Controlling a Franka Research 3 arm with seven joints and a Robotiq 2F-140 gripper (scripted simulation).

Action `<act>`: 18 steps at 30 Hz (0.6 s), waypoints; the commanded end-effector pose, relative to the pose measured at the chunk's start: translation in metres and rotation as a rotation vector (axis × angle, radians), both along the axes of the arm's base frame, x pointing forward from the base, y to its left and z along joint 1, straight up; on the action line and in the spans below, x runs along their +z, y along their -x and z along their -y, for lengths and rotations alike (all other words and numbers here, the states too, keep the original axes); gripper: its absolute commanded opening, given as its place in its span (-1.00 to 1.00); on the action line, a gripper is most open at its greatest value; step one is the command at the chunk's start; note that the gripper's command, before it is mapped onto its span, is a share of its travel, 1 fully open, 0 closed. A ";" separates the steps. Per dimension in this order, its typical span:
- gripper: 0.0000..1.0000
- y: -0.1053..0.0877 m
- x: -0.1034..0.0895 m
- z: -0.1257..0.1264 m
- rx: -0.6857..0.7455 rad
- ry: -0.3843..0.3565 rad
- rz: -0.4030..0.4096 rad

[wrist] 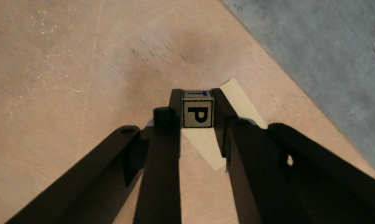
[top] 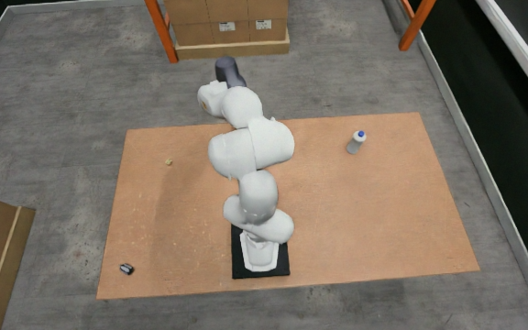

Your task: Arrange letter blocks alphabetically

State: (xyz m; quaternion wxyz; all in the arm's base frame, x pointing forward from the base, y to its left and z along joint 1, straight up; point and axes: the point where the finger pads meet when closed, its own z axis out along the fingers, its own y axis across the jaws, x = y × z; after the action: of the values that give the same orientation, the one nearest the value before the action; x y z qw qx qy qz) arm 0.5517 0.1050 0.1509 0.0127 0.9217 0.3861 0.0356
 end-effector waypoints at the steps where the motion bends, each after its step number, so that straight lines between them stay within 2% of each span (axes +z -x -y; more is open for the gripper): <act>1: -0.57 -0.003 -0.004 0.009 0.140 0.001 0.004; 18: -0.57 -0.001 -0.027 0.046 0.322 0.018 -0.017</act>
State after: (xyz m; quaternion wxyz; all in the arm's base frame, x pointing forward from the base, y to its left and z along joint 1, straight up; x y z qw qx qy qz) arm 0.5514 0.0643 0.1271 0.0129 0.8802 0.4739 0.0222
